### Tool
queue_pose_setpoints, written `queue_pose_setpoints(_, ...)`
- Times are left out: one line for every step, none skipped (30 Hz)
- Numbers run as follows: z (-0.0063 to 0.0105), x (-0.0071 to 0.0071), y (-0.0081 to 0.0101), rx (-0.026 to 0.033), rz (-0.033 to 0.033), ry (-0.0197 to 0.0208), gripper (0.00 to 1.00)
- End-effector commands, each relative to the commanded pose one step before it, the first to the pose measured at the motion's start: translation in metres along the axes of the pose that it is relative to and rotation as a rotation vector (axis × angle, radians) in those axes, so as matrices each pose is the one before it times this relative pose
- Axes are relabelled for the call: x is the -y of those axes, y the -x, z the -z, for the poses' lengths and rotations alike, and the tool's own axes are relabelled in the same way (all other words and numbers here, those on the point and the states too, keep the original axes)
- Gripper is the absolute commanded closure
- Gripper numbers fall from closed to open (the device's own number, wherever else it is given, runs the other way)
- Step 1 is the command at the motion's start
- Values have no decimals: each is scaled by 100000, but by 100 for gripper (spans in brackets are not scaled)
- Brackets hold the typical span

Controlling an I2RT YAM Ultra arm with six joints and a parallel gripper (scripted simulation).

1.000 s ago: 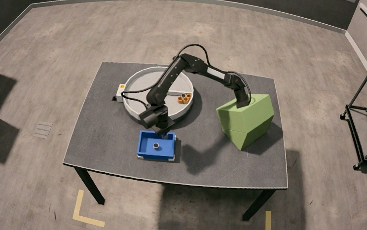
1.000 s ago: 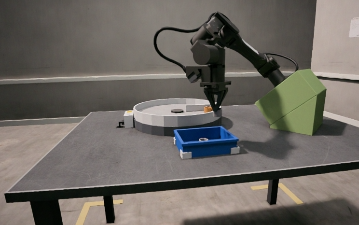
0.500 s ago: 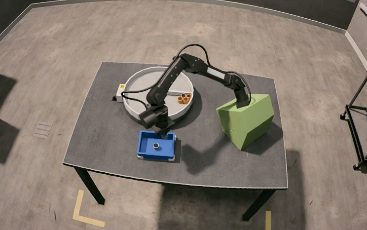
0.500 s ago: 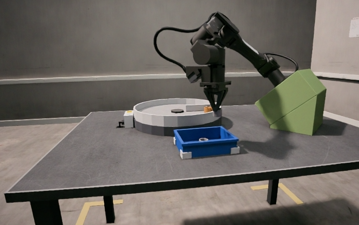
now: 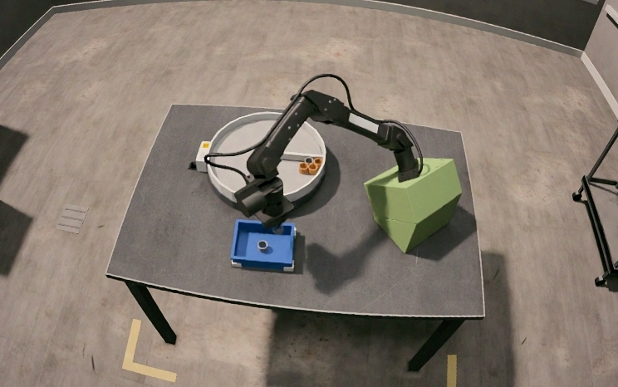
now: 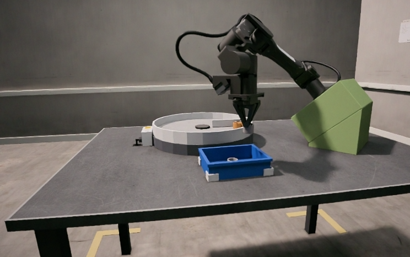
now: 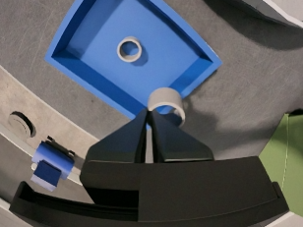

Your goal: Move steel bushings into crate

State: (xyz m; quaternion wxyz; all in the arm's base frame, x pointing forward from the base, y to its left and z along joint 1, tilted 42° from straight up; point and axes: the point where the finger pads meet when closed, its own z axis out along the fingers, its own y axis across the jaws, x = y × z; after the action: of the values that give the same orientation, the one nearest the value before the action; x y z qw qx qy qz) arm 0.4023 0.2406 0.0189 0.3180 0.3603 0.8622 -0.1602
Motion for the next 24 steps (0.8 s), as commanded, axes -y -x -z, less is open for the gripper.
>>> queue_pose_setpoints(839,573,-1544,576,4427,-391,100)
queue_pose_setpoints(0,0,0,0,0,0,100)
queue_pose_setpoints(0,0,0,0,0,0,100)
queue_pose_setpoints(776,-1027,564,-189,-2756,3103,100)
queue_pose_setpoints(-110,136,-153,-2,357,-403,100)
queue_pose_setpoints(-144,187,-162,14,490,-553,100)
queue_pose_setpoints(-70,91,-79,7,238,-269,100)
queue_pose_setpoints(-13,16,-14,1,42,-48,100)
queue_pose_setpoints(0,0,0,0,0,0,100)
queue_pose_setpoints(0,0,0,0,54,0,100)
queue_pose_setpoints(0,0,0,0,89,0,100)
queue_pose_setpoints(0,0,0,0,36,0,100)
queue_pose_setpoints(0,0,0,0,5,0,100)
queue_pose_setpoints(0,0,0,0,0,0,100)
queue_pose_setpoints(0,0,0,0,0,0,100)
queue_pose_setpoints(0,0,0,0,1,0,100)
queue_pose_setpoints(0,0,0,0,0,0,100)
queue_pose_setpoints(0,0,0,0,0,0,100)
queue_pose_setpoints(0,0,0,0,0,0,100)
queue_pose_setpoints(0,0,0,0,0,0,100)
queue_pose_setpoints(0,0,0,0,0,0,100)
queue_pose_setpoints(0,0,0,0,0,0,100)
queue_pose_setpoints(0,0,0,0,0,0,100)
queue_pose_setpoints(0,0,0,0,0,0,100)
